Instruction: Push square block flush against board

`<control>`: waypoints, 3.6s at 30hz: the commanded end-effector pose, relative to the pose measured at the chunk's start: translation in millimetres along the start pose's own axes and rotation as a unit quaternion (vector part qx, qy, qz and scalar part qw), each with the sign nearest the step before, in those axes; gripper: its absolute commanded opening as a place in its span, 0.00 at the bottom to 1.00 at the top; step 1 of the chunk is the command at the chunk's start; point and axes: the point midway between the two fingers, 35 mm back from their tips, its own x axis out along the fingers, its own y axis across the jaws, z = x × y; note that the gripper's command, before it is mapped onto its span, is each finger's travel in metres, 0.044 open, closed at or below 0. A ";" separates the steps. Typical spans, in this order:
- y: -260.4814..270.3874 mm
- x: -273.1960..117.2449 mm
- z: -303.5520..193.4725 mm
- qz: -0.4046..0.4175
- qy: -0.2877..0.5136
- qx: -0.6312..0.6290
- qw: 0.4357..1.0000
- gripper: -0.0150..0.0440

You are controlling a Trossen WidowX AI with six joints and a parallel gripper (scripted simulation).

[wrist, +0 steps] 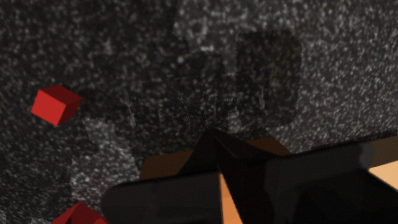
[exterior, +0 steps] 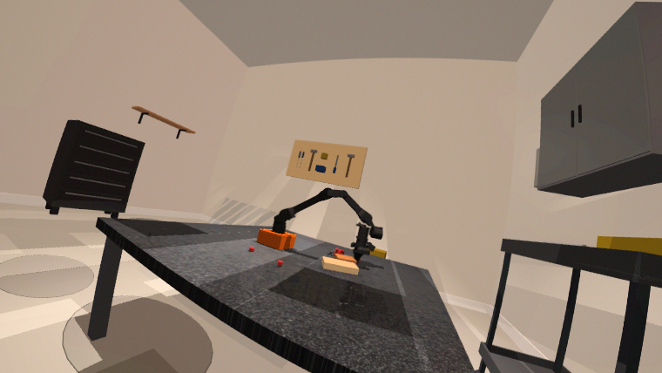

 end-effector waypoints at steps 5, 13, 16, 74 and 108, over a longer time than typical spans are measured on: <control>-0.5 -0.5 -9.8 0.001 0.000 0.001 1.000 0.25; -0.7 -0.3 -18.6 0.001 0.001 0.001 1.000 0.25; -0.7 -0.2 -22.0 0.001 0.001 0.001 1.000 0.25; -1.7 -55.6 11.6 0.001 -0.001 0.001 1.000 0.25; 60.0 -56.4 -58.3 0.003 -0.001 -0.536 0.844 0.25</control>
